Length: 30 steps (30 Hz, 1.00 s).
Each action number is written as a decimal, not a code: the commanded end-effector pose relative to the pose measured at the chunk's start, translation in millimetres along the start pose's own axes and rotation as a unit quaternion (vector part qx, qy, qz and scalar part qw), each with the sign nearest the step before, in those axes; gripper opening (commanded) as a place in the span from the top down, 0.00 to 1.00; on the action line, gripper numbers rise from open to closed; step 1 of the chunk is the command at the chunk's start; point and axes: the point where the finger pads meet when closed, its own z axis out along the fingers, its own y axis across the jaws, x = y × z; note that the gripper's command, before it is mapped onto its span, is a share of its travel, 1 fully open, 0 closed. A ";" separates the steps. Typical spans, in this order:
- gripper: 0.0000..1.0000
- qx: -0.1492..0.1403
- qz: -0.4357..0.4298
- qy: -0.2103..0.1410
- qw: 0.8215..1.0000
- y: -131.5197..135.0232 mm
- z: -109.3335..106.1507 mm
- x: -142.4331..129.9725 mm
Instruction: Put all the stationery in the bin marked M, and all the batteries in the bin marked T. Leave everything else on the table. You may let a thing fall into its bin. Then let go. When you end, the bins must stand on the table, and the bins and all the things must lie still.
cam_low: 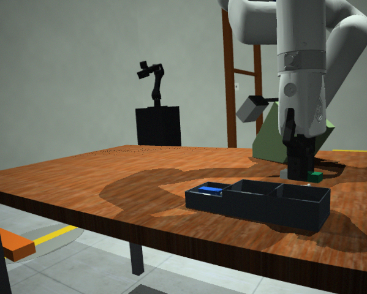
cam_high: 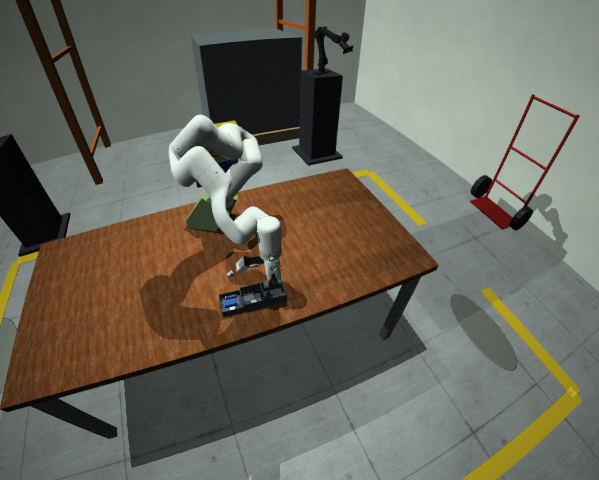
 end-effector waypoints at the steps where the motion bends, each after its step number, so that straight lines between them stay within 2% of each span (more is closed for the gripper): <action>1: 1.00 -0.006 -0.041 -0.005 0.999 -1.3 -1.2 -0.1; 16: 1.00 -0.006 -0.041 -0.005 0.999 -1.6 -1.2 0.0; 30: 1.00 -0.006 -0.041 -0.005 0.999 -1.2 26.8 -0.2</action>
